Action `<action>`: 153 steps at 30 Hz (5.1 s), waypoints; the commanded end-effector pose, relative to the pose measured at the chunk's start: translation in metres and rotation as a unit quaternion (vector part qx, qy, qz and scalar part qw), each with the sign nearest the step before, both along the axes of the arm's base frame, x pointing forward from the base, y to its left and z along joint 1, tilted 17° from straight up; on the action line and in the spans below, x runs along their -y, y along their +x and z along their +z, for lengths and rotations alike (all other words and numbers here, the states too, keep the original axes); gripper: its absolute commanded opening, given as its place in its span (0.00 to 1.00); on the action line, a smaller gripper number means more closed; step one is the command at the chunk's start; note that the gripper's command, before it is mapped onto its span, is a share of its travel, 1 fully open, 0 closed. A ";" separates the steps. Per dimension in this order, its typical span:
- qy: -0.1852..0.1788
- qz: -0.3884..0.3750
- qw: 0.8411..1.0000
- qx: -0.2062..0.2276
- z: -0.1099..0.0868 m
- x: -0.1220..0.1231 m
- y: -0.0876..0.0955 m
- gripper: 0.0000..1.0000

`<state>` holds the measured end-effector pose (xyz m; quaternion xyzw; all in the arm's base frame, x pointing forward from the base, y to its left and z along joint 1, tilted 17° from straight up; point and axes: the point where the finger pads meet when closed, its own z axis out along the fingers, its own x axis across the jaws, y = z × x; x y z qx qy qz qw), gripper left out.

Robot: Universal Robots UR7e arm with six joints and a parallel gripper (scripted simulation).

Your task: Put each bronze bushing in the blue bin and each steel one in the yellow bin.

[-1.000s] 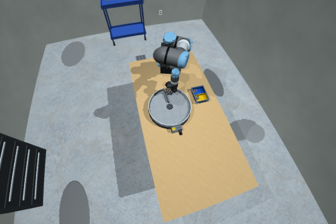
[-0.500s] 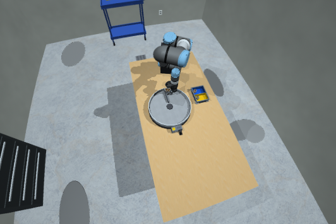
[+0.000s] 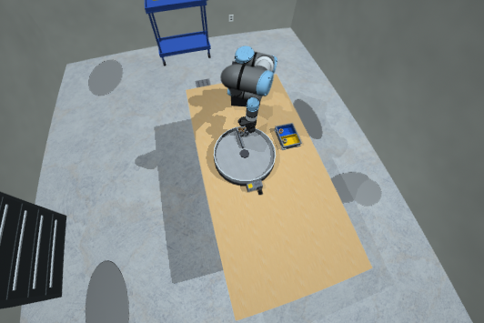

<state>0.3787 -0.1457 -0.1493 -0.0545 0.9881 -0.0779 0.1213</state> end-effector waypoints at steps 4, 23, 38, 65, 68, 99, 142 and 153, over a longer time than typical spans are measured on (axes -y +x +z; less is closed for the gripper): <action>0.000 0.000 1.000 0.000 0.003 0.000 -0.001 0.00; 0.000 0.000 1.000 0.000 0.008 -0.001 -0.002 0.00; 0.000 0.000 1.000 0.000 0.013 -0.002 -0.003 0.00; 0.000 0.000 1.000 0.000 0.019 -0.003 -0.005 0.00; 0.000 0.000 1.000 0.000 0.020 -0.003 -0.005 0.00; 0.000 0.000 1.000 0.000 0.074 -0.011 -0.019 0.00; 0.013 -0.053 0.998 0.008 0.070 -0.214 0.079 0.00; 0.017 -0.067 0.998 0.010 0.069 -0.267 0.104 0.00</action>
